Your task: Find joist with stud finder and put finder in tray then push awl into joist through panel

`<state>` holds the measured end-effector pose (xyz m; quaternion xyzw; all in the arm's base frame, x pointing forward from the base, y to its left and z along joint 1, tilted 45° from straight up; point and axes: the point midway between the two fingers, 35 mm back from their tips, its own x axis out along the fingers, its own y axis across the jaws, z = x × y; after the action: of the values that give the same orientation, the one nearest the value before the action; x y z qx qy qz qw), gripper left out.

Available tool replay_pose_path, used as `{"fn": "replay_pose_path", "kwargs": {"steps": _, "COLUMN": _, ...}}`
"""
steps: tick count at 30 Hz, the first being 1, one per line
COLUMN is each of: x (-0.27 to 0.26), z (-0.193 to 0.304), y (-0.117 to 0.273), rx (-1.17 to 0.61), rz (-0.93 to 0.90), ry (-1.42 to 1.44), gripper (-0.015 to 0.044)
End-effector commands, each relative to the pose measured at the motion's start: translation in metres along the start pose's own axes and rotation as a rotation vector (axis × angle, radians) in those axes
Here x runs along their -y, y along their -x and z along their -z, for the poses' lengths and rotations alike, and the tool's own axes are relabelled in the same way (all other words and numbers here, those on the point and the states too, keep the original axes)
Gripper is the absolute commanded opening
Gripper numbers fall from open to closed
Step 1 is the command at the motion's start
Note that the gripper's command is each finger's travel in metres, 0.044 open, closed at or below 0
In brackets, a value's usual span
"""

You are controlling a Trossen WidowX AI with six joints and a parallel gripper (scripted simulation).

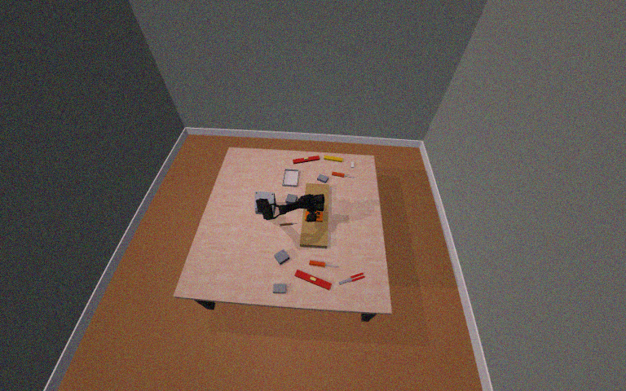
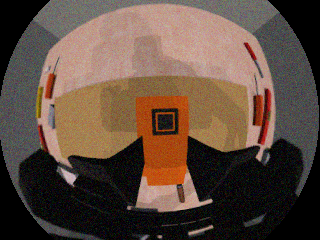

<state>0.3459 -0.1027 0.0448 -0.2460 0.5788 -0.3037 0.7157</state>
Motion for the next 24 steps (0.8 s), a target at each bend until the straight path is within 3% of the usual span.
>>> {"fn": "replay_pose_path", "kwargs": {"steps": 1, "x": -0.014, "z": 0.0, "y": 0.0, "rx": 0.001, "rz": 0.0, "ry": -0.002, "gripper": 0.0}}
{"fn": "replay_pose_path", "kwargs": {"steps": 24, "x": -0.093, "z": 0.0, "y": 0.0, "rx": 0.001, "rz": -0.003, "ry": -0.003, "gripper": 0.0}}
